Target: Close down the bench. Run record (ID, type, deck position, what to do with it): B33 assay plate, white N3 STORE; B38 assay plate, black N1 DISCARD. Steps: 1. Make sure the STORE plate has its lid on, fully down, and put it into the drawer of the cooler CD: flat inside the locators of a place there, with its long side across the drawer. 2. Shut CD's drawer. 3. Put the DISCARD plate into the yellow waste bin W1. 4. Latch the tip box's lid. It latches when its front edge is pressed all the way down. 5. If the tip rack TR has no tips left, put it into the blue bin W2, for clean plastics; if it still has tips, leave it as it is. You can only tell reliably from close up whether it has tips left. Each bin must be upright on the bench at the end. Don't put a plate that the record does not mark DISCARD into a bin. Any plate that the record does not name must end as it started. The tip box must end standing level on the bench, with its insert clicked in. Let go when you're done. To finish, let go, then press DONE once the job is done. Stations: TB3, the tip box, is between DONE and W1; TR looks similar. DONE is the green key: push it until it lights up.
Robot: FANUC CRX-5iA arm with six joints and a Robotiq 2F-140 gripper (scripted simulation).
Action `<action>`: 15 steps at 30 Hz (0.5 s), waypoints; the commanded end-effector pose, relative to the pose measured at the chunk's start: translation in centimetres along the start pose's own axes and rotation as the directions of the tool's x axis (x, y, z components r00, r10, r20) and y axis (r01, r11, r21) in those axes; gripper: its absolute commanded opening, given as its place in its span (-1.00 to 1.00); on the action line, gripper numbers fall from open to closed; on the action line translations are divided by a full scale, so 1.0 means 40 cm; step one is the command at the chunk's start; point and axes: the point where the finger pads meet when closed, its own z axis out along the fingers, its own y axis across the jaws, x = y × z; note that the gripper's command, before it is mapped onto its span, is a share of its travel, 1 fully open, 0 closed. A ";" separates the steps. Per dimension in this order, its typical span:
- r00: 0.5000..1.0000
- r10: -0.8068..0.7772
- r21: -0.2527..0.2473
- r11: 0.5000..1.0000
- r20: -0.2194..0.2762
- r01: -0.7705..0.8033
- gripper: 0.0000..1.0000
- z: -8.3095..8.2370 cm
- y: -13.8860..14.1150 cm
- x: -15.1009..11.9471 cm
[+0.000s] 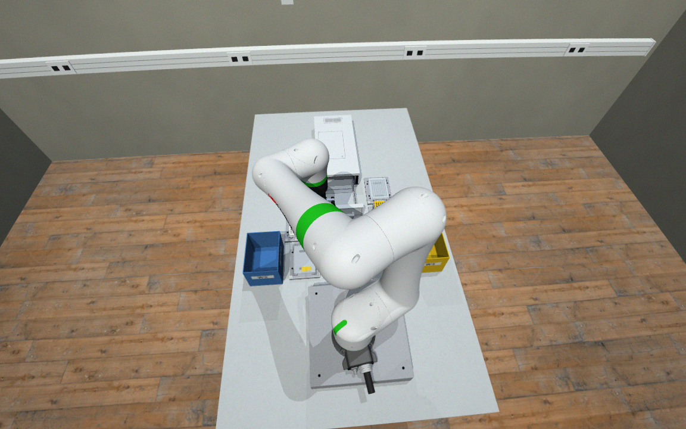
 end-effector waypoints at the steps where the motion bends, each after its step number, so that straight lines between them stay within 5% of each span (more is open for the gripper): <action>1: 1.000 0.000 -0.001 1.000 -0.002 0.000 0.40 -0.004 -0.034 -0.036; 15: 1.000 0.000 -0.001 1.000 -0.002 0.000 0.40 -0.008 -0.114 -0.125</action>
